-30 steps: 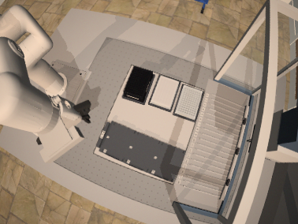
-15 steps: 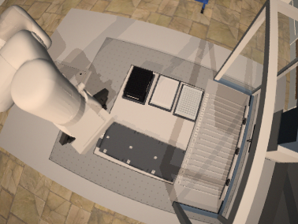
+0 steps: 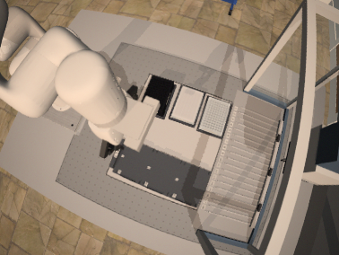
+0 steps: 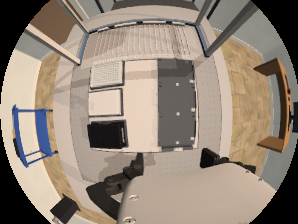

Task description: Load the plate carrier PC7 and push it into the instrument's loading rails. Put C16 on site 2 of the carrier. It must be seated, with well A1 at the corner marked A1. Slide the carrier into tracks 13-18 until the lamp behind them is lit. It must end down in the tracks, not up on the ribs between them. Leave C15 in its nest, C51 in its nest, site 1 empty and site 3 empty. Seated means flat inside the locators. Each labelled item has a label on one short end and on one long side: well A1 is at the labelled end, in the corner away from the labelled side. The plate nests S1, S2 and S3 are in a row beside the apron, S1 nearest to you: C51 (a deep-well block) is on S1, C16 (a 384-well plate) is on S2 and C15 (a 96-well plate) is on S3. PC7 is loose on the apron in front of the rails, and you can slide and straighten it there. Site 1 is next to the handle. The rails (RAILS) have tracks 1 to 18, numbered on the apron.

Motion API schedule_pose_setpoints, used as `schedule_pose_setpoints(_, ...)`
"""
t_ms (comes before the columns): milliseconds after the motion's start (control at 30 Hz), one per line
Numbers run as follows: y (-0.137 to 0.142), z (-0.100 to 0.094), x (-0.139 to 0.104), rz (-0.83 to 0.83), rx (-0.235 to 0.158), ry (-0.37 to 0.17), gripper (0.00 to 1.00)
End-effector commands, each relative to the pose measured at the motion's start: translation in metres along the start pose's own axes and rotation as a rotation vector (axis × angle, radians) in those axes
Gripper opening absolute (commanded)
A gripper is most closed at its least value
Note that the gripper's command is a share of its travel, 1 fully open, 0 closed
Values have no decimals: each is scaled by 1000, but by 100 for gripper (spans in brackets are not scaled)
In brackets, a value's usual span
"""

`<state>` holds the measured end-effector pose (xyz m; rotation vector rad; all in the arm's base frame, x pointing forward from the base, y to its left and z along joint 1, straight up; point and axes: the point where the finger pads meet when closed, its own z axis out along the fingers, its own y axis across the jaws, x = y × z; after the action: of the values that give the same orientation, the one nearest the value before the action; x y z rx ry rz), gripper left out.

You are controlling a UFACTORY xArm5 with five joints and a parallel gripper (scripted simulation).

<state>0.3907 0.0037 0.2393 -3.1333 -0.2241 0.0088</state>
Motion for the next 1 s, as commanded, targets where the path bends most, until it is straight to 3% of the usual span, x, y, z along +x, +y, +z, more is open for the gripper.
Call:
schedule_pose_setpoints(0, -19, 9, 12, -158, -1, 5, 100)
schedule_pose_setpoints(967, -125, 63, 65, -1025, -4, 5, 100)
